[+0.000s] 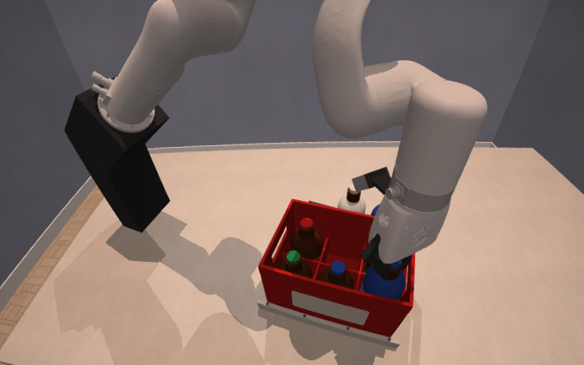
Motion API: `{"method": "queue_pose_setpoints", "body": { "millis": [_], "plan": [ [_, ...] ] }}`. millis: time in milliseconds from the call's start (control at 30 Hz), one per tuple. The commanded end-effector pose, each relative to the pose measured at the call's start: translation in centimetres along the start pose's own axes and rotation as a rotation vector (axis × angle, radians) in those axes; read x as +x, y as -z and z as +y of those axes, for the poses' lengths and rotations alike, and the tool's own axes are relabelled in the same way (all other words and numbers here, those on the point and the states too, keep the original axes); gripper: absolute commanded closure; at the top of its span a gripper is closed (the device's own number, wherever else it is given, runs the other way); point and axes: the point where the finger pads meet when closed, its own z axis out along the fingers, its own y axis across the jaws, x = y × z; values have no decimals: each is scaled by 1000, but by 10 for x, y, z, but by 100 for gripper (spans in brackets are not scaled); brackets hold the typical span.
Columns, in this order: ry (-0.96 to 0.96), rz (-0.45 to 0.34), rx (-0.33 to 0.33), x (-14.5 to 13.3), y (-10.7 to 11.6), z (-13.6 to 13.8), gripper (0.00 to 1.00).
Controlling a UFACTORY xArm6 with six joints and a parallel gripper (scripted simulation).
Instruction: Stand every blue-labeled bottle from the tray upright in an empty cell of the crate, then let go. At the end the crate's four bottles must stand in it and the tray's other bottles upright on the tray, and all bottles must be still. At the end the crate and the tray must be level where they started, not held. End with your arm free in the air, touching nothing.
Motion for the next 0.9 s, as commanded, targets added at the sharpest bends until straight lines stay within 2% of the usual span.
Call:
{"method": "queue_pose_setpoints", "body": {
  "millis": [0, 867],
  "plan": [
    [0, -3, -2, -1, 1, 1, 100],
    [0, -3, -2, -1, -2, 1, 100]
  ]
}}
